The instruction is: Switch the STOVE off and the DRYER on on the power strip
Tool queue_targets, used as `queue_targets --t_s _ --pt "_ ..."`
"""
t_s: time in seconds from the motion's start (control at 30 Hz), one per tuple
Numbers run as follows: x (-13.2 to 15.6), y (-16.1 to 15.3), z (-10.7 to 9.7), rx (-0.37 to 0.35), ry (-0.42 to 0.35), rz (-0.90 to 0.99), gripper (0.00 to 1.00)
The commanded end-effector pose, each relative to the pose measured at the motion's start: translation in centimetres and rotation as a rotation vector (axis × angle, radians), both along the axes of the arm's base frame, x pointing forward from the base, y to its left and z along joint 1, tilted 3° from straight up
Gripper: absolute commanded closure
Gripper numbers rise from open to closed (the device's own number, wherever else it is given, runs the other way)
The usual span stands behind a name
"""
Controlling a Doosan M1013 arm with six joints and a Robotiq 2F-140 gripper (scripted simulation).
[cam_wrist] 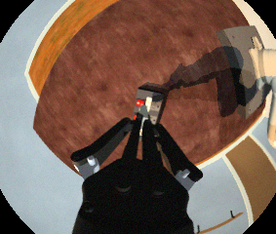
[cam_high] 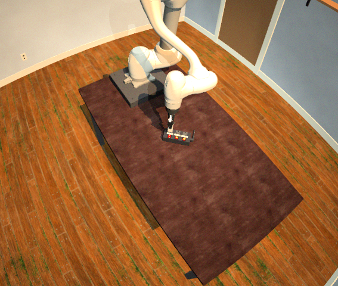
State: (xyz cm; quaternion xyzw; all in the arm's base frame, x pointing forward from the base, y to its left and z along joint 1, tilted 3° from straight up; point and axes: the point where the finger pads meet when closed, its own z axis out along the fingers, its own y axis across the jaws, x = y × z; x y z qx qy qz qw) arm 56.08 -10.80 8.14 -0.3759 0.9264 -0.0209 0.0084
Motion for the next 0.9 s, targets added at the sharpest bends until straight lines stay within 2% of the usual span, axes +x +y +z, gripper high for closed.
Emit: queue_targets --t_s 0.0,0.87 --pt "0.0 0.0 -0.2 0.0 0.0 0.0 1.0" --pt "0.1 -0.1 -3.0 0.0 0.0 0.0 1.0"
